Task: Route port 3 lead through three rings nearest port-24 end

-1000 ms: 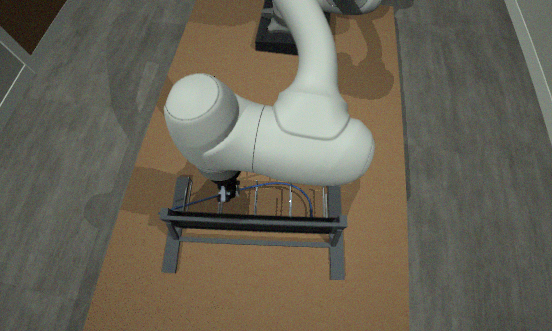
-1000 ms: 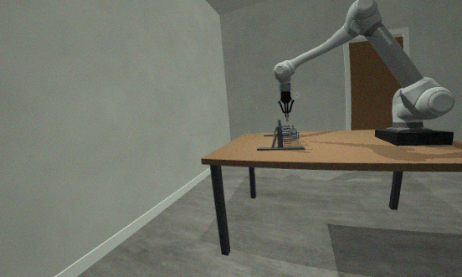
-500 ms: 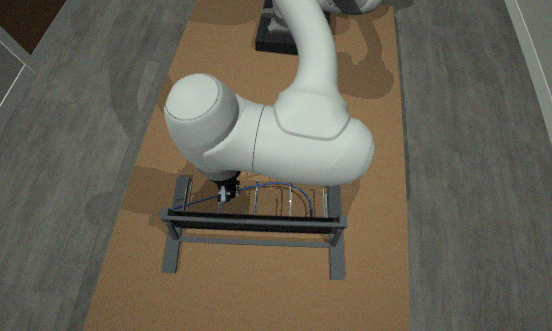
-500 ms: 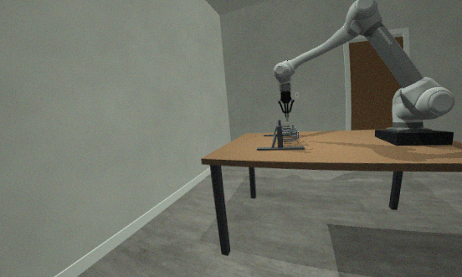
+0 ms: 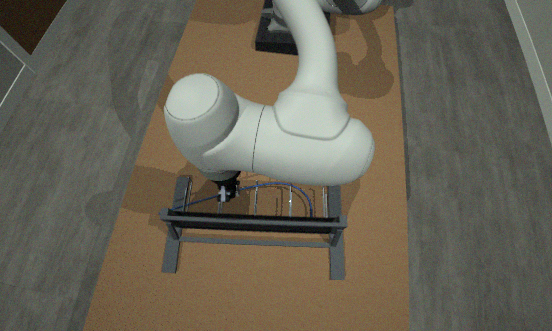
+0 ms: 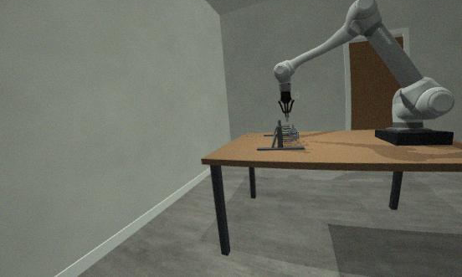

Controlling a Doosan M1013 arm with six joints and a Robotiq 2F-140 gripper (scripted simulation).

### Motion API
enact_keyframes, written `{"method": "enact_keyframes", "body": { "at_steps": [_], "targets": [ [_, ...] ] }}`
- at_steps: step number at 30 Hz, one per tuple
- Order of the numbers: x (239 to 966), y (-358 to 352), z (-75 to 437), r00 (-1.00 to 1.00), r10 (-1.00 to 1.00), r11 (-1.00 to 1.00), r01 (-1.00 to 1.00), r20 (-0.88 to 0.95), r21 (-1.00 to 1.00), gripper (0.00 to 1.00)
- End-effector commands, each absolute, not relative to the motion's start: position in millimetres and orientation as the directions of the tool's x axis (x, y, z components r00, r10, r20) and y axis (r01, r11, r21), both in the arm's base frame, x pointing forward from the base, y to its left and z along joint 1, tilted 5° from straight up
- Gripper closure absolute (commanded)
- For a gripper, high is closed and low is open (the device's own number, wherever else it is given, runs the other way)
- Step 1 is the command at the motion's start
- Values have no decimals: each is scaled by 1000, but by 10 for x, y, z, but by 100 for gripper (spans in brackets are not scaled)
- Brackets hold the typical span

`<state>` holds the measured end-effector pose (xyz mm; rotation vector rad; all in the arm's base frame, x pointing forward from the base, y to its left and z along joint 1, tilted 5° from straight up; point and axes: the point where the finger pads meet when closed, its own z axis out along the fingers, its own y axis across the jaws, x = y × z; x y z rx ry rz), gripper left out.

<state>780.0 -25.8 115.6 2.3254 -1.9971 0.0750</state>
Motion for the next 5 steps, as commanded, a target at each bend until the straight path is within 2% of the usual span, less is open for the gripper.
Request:
{"method": "enact_keyframes", "body": {
  "at_steps": [1,5],
  "targets": [
    [7828,-210,1201,155,-984,-154,-988,83,19,100],
    [7828,-210,1201,155,-984,-154,-988,83,19,100]
  ]
}}
